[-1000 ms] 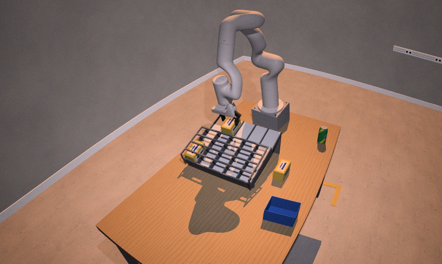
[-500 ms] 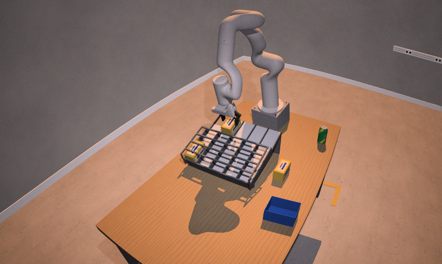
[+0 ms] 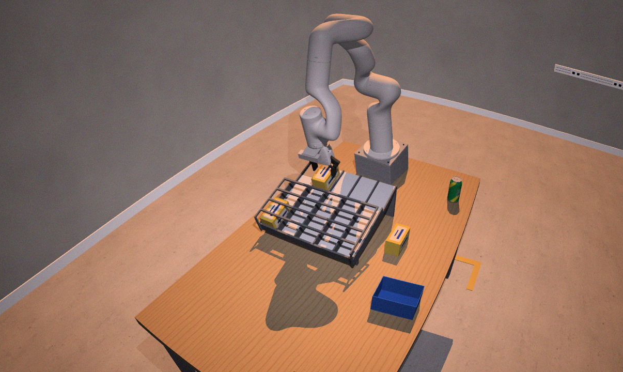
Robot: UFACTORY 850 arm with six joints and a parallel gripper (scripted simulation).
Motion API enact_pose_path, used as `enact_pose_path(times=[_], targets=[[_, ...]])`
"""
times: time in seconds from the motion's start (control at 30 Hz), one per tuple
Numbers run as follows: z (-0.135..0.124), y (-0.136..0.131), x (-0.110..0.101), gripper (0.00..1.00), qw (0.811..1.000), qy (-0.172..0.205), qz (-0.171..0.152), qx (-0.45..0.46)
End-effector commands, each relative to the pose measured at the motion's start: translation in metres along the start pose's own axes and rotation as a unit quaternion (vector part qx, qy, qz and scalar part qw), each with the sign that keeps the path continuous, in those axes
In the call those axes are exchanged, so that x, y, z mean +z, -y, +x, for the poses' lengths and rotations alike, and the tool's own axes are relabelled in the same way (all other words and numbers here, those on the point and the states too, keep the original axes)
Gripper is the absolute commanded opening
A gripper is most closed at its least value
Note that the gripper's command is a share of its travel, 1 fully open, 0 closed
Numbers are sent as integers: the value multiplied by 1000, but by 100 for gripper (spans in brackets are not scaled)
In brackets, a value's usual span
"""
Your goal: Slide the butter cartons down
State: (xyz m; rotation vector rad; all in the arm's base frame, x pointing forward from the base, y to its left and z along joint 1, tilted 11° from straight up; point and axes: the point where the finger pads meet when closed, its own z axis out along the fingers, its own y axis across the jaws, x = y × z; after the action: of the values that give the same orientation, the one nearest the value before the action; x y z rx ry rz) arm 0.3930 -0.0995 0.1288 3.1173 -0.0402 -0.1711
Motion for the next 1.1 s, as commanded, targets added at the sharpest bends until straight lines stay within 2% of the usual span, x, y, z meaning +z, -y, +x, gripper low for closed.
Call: enact_pose_path(times=[0.0,0.53,0.57,1.07], targets=[[1,0,28,100,1000,-1,0,0],[1,0,28,100,1000,-1,0,0],[1,0,27,0,1000,-1,0,0],[1,0,27,0,1000,-1,0,0]])
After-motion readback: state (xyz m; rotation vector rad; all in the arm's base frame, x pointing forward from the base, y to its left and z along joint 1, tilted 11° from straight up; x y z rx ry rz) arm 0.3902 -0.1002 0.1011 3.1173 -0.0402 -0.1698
